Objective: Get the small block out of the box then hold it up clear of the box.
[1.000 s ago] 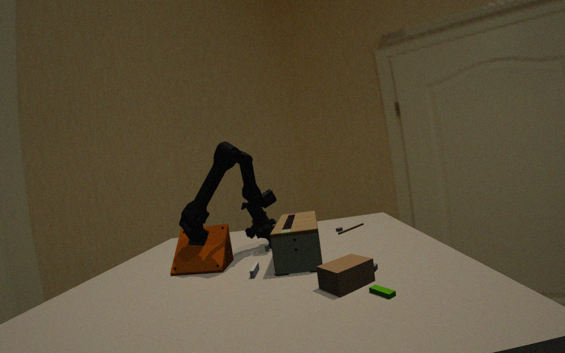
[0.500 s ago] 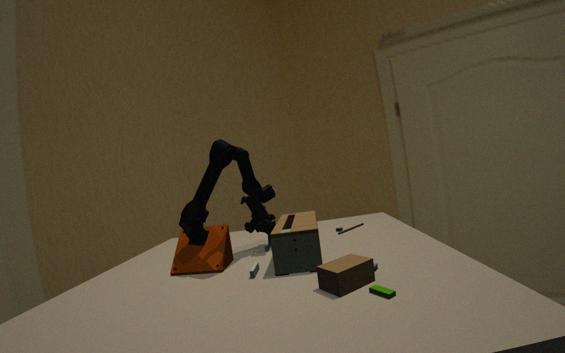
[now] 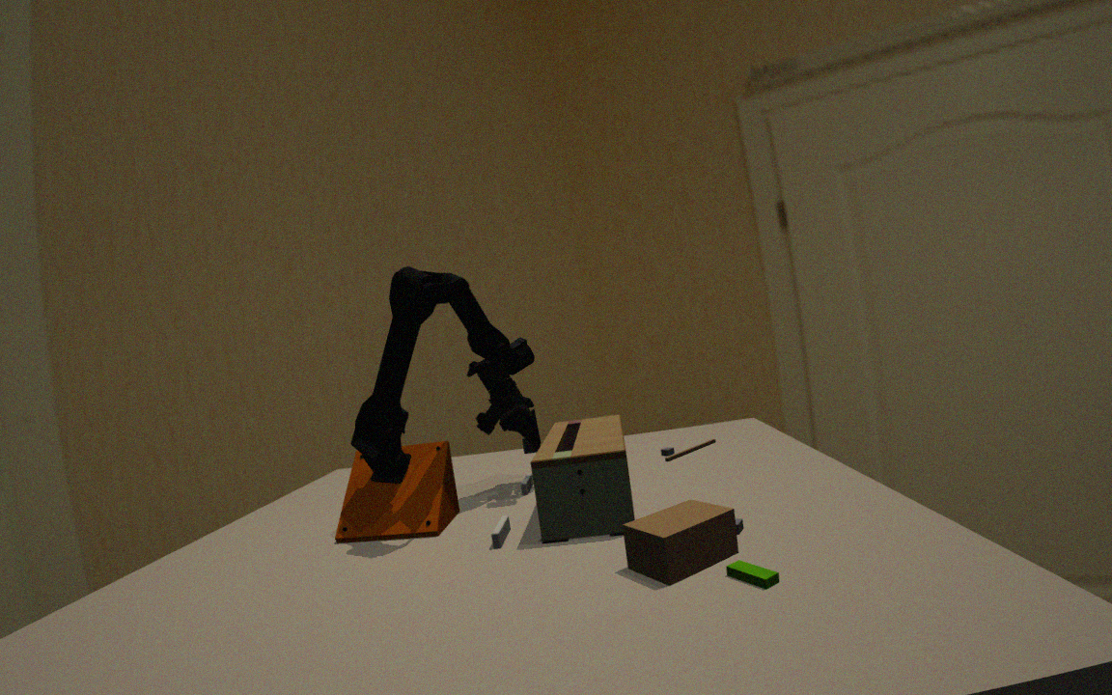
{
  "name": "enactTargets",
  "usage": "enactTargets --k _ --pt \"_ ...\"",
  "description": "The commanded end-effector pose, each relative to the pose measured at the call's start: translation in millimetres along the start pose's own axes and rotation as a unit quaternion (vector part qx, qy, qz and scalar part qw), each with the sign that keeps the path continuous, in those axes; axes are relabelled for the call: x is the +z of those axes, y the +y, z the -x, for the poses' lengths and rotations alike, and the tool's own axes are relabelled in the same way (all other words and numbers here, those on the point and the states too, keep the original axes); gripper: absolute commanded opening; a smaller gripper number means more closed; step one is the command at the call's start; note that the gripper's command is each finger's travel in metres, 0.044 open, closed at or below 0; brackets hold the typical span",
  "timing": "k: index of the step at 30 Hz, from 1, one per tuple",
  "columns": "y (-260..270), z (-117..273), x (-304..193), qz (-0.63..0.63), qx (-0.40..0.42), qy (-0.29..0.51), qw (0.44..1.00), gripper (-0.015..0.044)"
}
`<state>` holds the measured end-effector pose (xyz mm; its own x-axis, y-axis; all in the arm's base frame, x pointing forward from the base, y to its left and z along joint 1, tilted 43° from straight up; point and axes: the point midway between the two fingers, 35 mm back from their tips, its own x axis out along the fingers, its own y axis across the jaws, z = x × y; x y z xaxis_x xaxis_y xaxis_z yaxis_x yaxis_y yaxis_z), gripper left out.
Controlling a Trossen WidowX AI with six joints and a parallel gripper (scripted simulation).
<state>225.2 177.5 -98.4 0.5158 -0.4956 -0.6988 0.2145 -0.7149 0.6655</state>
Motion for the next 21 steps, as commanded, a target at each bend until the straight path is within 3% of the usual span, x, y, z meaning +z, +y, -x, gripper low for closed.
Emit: enactTargets --k 1,21 --pt "2.2 16.3 -2.7 0.032 -0.018 0.005 0.999 0.0000" --pt "24.2 88.5 -3.0 0.206 -0.100 0.039 0.973 0.0000"
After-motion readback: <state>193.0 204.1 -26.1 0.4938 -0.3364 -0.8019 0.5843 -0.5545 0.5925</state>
